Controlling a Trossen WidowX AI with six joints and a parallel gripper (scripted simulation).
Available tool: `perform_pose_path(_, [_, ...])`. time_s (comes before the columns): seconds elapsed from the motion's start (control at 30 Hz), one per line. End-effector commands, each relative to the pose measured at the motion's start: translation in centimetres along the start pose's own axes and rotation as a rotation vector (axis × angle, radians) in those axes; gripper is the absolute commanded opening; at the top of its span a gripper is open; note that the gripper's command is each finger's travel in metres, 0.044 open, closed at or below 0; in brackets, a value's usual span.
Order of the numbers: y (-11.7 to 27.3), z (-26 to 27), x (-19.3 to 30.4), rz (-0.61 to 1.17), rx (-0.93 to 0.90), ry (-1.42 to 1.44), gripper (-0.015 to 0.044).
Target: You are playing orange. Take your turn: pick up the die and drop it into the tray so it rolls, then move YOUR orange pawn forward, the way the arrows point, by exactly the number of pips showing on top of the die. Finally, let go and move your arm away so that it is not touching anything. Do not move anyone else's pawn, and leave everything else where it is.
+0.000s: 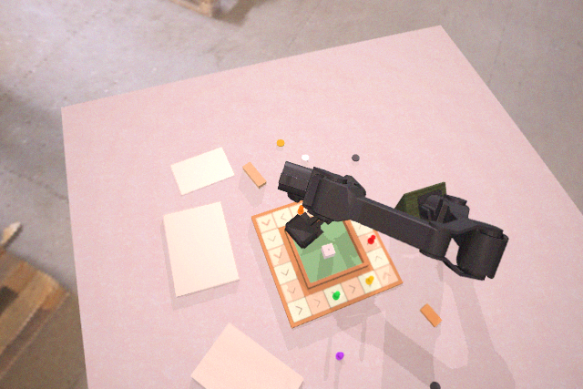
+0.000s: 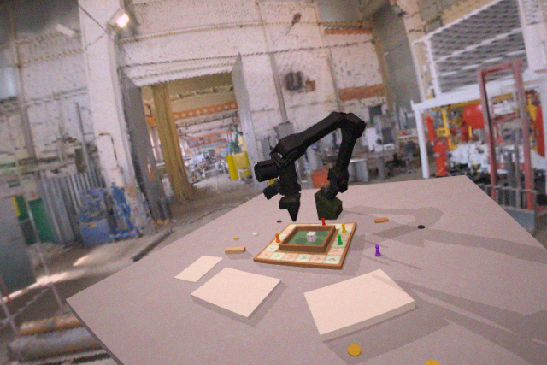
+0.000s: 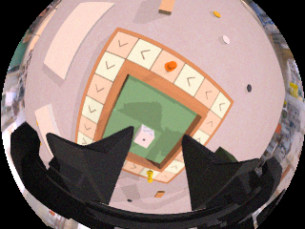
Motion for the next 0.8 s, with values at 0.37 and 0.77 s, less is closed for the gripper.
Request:
perform_pose_path(0.37, [-2.4, -2.8, -7.2, -0.002, -0.06, 0.756, 0.02])
perform_pose_path(0.77, [-2.4, -2.9, -7.4, -0.002, -0.06, 0.756, 0.02])
Point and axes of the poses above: the point midway between the two fingers, 35 mm back from their tips, its own y axis back along the fingers, its own z axis across the jaws, x = y × z, the point moved 2 cm from there along y, back along the fingers, and after that the axes turned 12 degrees about y, right-handed, at the moved point
